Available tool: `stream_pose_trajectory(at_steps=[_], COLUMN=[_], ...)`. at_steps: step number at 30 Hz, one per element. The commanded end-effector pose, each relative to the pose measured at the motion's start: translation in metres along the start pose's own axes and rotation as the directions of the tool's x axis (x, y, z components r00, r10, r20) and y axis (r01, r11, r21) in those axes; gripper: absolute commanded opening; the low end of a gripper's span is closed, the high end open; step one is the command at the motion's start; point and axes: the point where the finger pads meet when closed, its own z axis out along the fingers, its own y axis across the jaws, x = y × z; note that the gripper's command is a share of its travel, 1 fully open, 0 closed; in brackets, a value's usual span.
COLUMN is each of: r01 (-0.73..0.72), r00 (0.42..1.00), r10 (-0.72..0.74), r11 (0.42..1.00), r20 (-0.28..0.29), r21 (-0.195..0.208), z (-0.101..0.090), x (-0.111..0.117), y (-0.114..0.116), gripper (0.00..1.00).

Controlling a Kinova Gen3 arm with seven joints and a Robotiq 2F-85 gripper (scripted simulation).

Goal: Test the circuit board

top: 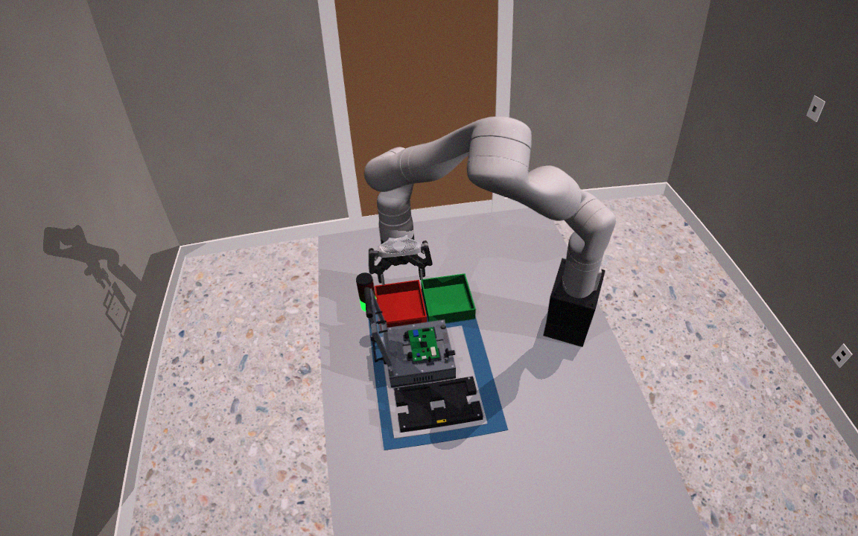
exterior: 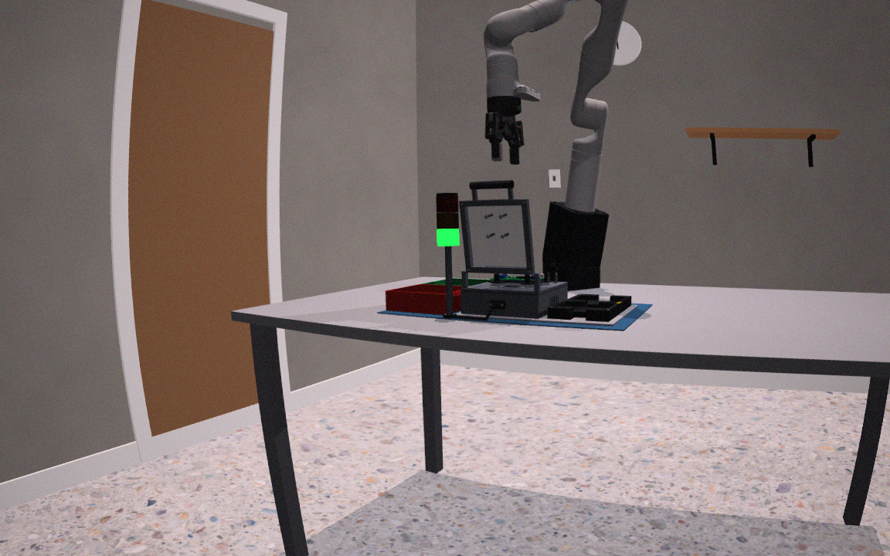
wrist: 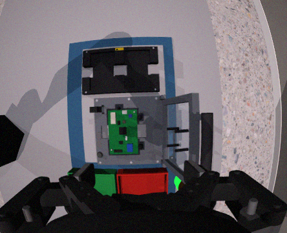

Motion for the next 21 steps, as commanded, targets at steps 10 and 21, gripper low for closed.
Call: stream_pose_trajectory(at_steps=[10,21], r01=[-0.001,-0.001], r00=[1.000,1.000], r10=[0.001,0.001], r11=[1.000,1.000], r20=[-0.012,-0.012], r21=[-0.008,-0.008], z=[-0.004,-0.003], x=[0.007,0.007], y=[-0.037,-0.040], gripper=[1.00,1.00])
